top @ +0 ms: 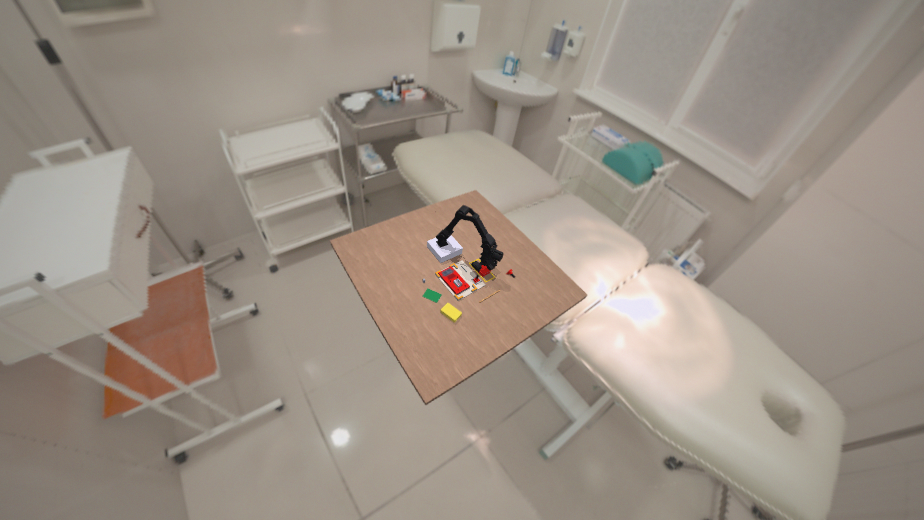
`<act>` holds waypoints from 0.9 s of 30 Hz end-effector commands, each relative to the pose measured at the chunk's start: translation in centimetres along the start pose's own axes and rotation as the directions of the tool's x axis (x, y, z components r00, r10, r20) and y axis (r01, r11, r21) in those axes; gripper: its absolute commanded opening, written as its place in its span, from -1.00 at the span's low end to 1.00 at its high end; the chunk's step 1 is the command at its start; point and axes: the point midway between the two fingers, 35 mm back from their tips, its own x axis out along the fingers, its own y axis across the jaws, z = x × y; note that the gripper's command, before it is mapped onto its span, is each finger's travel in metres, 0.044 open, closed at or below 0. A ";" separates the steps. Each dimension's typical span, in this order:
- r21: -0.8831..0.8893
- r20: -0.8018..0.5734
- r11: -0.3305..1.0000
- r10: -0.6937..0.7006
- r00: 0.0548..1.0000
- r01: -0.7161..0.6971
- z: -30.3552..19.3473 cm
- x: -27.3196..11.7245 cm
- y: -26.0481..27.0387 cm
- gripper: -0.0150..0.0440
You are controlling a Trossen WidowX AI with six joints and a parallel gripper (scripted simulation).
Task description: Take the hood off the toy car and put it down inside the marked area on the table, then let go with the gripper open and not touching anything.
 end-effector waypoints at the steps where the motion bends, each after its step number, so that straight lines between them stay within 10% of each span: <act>1: 0.000 0.000 1.000 0.000 1.000 0.000 0.0 -0.2 0.0 1.00; 9: 0.000 -0.012 1.000 -0.002 1.000 0.002 0.2 -7.0 0.0 1.00; 27: 0.000 -0.013 1.000 -0.002 1.000 0.002 0.2 -7.2 0.0 1.00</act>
